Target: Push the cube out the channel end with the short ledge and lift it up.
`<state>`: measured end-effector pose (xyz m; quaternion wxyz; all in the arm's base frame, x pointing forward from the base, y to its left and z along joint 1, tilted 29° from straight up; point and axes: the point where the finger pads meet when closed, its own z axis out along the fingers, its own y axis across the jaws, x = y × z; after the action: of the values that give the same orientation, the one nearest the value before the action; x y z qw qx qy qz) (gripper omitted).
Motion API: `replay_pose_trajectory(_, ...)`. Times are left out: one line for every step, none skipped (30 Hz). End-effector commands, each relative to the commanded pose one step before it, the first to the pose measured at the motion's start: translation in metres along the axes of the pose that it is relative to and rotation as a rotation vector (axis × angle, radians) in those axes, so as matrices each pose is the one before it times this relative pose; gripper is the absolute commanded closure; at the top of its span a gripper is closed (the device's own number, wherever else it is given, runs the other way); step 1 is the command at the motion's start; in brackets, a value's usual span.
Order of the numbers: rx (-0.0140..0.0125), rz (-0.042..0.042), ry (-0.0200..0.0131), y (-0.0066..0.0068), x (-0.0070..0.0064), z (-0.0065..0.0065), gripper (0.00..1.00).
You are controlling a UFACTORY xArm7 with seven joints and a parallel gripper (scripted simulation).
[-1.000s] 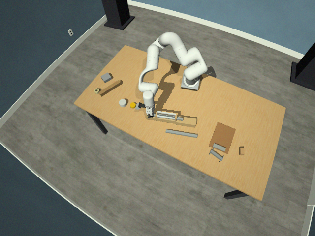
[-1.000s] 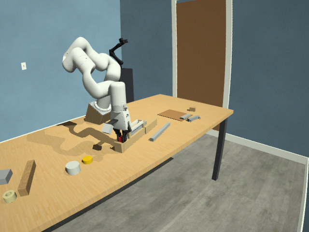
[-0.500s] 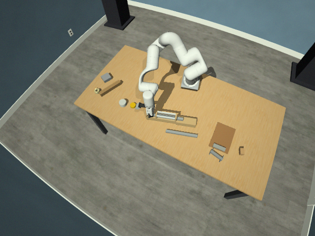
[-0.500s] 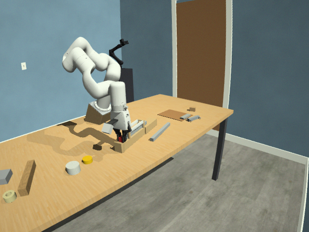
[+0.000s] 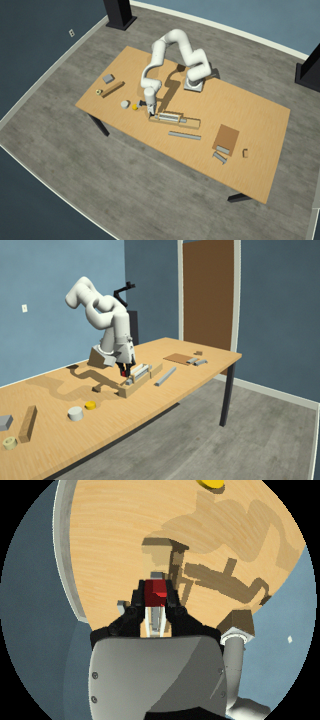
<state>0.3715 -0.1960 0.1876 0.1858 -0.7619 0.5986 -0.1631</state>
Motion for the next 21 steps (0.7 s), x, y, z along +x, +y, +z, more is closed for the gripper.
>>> replay_pose_trajectory(-0.00078, 0.00103, -0.00132, 0.00118, -0.00022, -0.02223, 1.0)
replay_pose_trajectory(0.0, 0.0, 0.0, 0.0, 0.0, 0.0, 1.0)
replay_pose_trajectory(0.0, -0.00001, 0.0, 0.0, 0.0, -0.00135, 1.0)
replay_pose_trajectory(0.0, -0.00001, 0.0, 0.0, 0.0, -0.00055, 1.0)
replay_pose_trajectory(0.0, 0.0, 0.0, 0.0, 0.0, -0.00009, 1.0)
replay_pose_trajectory(0.0, 0.0, 0.0, 0.0, 0.0, 0.0, 1.0)
replay_pose_trajectory(0.0, 0.0, 0.0, 0.0, 0.0, 0.0, 1.0)
replay_pose_trajectory(0.0, 0.0, 0.0, 0.0, 0.0, 0.0, 1.0)
replay_pose_trajectory(0.0, 0.0, 0.0, 0.0, 0.0, 0.0, 1.0)
replay_pose_trajectory(0.0, 0.0, 0.0, 0.0, 0.0, 0.0, 1.0)
replay_pose_trajectory(0.0, 0.0, 0.0, 0.0, 0.0, 0.0, 1.0)
replay_pose_trajectory(0.0, 0.0, 0.0, 0.0, 0.0, 0.0, 1.0)
replay_pose_trajectory(0.0, 0.0, 0.0, 0.0, 0.0, 0.0, 1.0)
replay_pose_trajectory(0.0, 0.0, 0.0, 0.0, 0.0, 0.0, 1.0)
replay_pose_trajectory(0.0, 0.0, 0.0, 0.0, 0.0, 0.0, 1.0)
replay_pose_trajectory(0.0, 0.0, 0.0, 0.0, 0.0, 0.0, 1.0)
replay_pose_trajectory(0.0, 0.0, 0.0, 0.0, 0.0, 0.0, 1.0)
replay_pose_trajectory(0.0, 0.0, 0.0, 0.0, 0.0, 0.0, 1.0)
replay_pose_trajectory(0.0, 0.0, 0.0, 0.0, 0.0, 0.0, 1.0)
replay_pose_trajectory(0.0, 0.0, 0.0, 0.0, 0.0, 0.0, 1.0)
replay_pose_trajectory(0.0, 0.0, 0.0, 0.0, 0.0, 0.0, 1.0)
